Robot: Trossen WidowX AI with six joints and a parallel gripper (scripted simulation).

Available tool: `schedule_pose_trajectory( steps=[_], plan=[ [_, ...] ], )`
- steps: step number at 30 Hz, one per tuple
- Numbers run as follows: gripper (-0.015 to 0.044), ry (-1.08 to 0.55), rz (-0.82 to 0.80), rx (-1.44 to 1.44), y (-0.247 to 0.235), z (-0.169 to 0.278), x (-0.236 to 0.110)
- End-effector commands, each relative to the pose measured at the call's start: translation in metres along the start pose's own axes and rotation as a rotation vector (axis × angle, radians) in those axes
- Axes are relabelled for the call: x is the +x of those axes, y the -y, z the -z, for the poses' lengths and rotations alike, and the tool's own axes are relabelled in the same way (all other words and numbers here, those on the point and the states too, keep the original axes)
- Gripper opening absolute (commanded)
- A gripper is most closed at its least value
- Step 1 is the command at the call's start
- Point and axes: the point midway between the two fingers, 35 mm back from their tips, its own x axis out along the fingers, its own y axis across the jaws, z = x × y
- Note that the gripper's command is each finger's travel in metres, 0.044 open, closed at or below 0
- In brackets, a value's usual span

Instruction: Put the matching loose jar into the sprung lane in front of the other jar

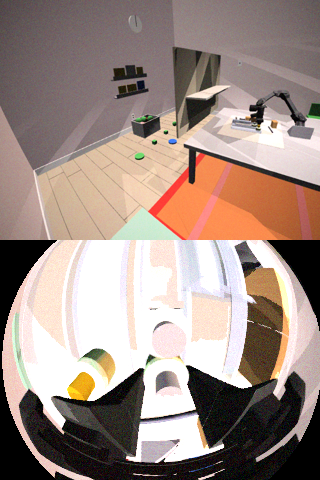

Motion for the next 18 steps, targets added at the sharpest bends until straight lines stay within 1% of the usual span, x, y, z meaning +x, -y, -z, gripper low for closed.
schedule_pose_trajectory(
  steps=[1, 18],
  plan=[
    [0.0000, 0.013, 0.006, 0.007, 0.0011, -0.0035, 0.0009],
    [0.0000, 0.013, 0.006, 0.007, 0.0013, -0.0014, 0.0034]
  ],
)
